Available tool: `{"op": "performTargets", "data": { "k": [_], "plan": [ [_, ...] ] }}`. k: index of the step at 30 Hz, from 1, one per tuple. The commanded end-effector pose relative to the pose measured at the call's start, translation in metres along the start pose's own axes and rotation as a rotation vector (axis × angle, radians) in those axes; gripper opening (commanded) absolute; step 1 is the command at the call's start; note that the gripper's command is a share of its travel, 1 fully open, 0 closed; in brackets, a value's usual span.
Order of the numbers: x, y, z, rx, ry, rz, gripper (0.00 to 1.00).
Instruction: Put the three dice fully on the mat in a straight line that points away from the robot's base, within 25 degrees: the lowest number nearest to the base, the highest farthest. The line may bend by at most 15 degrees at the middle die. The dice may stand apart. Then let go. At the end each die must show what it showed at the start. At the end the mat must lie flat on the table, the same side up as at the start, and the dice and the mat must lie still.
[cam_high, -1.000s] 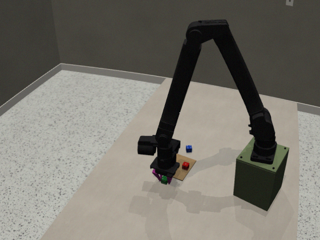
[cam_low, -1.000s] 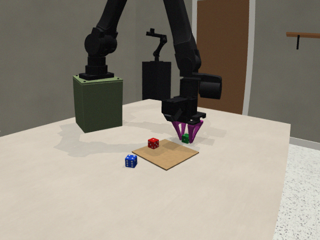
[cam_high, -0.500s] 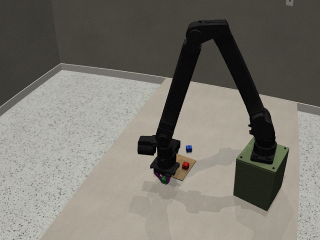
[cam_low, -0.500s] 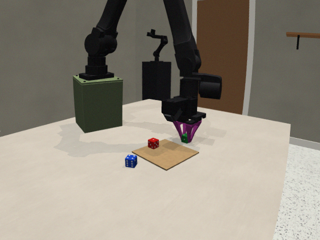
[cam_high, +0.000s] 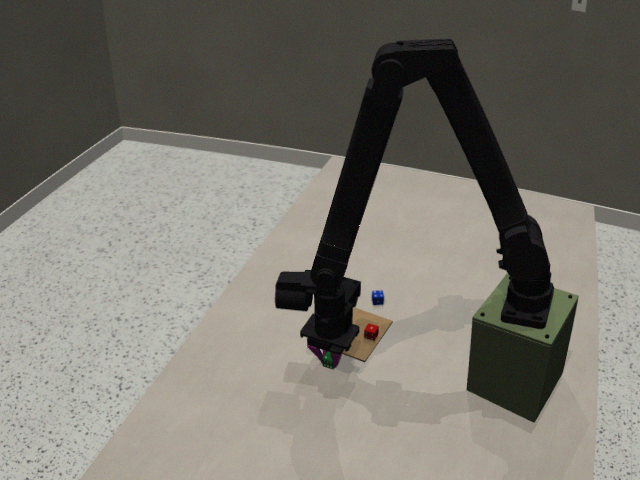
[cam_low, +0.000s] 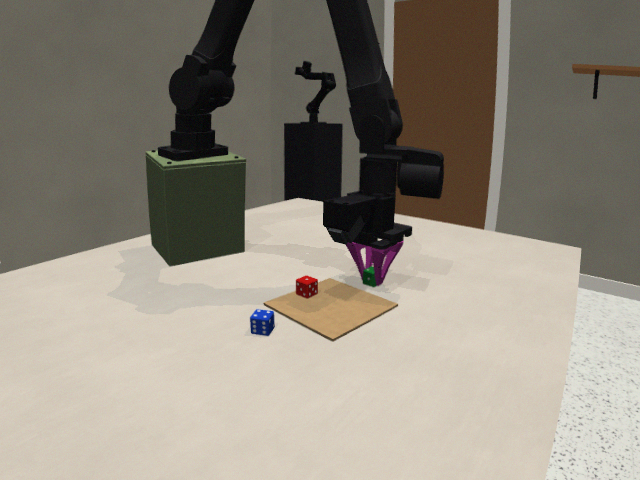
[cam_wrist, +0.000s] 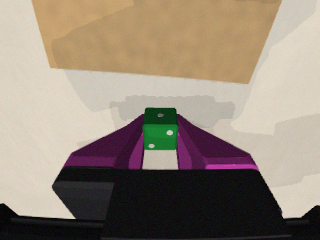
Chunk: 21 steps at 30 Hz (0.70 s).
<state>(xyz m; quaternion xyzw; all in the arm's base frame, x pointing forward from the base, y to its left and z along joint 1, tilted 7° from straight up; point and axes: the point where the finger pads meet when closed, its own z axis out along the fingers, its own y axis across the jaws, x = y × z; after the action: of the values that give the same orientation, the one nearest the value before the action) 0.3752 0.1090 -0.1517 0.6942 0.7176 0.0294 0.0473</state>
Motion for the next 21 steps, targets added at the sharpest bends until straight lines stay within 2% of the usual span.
{"op": "performTargets", "data": {
  "k": [1,18,21],
  "plan": [
    [-0.0012,0.014,-0.004,-0.029,0.004,0.004,0.2],
    [-0.0012,0.0141,-0.0045,-0.03,0.004,0.004,0.2],
    [-0.0015,0.011,-0.0138,-0.025,0.003,0.004,0.2]
  ]
}}
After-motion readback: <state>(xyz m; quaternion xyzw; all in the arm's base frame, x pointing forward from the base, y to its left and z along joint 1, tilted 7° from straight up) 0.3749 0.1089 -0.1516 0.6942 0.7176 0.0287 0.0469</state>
